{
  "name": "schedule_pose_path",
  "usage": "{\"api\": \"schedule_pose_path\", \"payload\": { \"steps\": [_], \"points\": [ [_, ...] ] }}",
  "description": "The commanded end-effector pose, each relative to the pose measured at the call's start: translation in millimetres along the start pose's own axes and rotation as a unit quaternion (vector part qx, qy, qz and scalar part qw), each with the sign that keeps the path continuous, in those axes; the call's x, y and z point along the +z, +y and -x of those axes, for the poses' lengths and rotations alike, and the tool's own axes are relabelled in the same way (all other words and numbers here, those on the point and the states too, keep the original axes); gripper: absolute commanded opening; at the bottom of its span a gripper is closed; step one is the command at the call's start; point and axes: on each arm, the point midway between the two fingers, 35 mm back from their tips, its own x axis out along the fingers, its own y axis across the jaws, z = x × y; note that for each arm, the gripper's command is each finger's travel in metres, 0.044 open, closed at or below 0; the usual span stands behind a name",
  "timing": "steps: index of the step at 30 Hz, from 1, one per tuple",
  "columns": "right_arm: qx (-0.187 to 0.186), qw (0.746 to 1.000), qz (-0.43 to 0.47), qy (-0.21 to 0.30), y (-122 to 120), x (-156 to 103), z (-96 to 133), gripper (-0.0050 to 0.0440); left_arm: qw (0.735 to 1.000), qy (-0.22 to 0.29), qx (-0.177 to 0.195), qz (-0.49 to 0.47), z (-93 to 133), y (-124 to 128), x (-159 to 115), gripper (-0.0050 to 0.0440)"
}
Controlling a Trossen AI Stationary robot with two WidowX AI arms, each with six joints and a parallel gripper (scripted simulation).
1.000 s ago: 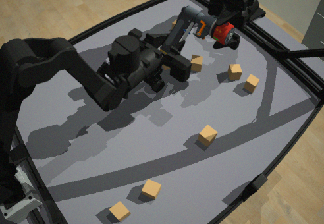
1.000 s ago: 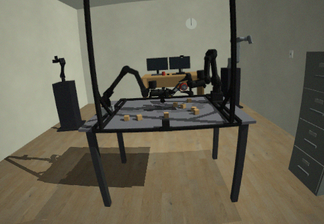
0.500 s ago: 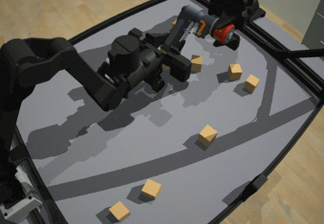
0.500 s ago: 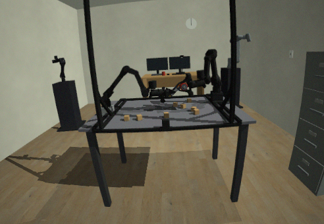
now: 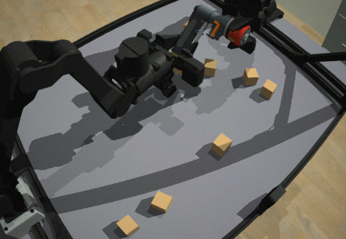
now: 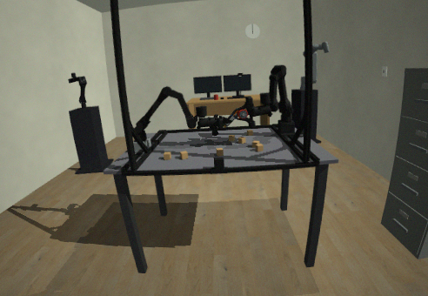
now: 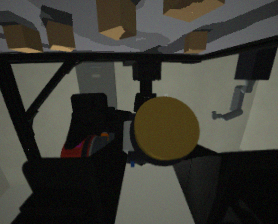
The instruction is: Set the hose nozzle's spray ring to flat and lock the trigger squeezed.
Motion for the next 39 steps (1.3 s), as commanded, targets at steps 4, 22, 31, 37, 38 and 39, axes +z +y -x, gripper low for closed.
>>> {"api": "schedule_pose_path", "payload": {
  "steps": [4, 22, 31, 37, 38, 39],
  "points": [
    [-0.018, 1.000, 0.002, 0.001, -1, 0, 0, 0.0000, 1.000, 0.011, -0.003, 0.001, -2, -1, -9, 0.0000],
    [-0.164, 0.987, -0.002, -0.003, -5, -1, -2, 0.0000, 1.000, 0.011, -0.003, 0.001, -2, -1, -9, 0.0000],
    [-0.243, 0.970, -0.002, -0.006, -8, -1, -2, 0.0000, 1.000, 0.011, -0.003, 0.001, -2, -1, -9, 0.0000],
    [-0.301, 0.953, -0.004, -0.009, -11, -1, -2, 0.0000, 1.000, 0.011, -0.003, 0.001, -2, -1, -9, 0.0000],
    [-0.310, 0.951, -0.004, -0.009, -11, -1, -2, 0.0000, 1.000, 0.011, -0.003, 0.001, -2, -1, -9, 0.0000],
    [-0.320, 0.948, -0.004, -0.010, -11, -1, -2, 0.0000, 1.000, 0.011, -0.003, 0.001, -2, -1, -9, 0.0000]
  ]
}}
